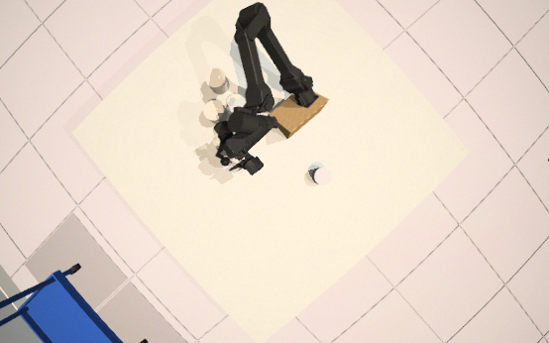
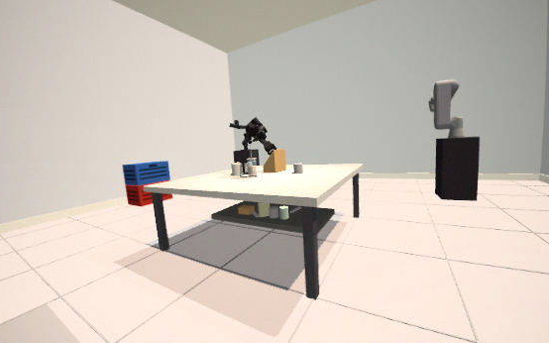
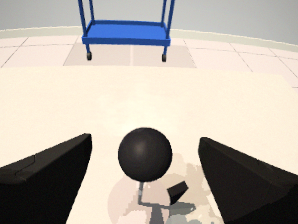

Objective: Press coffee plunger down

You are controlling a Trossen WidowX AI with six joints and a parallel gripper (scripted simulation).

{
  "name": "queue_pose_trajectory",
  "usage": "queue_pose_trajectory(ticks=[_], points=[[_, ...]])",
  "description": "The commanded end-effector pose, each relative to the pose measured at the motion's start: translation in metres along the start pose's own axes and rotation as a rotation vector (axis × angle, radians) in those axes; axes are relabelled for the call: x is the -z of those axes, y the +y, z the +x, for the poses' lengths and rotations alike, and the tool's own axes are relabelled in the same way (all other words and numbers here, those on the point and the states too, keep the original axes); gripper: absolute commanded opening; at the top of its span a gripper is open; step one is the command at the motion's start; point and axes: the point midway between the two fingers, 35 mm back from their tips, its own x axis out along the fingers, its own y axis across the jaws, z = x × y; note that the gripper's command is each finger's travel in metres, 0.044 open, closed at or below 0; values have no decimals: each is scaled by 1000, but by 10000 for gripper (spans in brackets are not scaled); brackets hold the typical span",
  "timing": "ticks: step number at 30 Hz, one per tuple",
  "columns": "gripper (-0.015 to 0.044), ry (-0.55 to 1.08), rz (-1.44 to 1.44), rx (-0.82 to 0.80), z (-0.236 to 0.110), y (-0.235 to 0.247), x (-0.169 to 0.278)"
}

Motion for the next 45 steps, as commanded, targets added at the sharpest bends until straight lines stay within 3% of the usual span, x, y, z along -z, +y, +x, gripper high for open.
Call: queue_pose_trajectory(ticks=[1,4,5,45], points=[[204,-2,-4,-3,0,1,0],[125,-2,-4,-3,0,1,0],[123,-2,-4,-3,0,1,0],[123,4,-2,-8,31,6,37]])
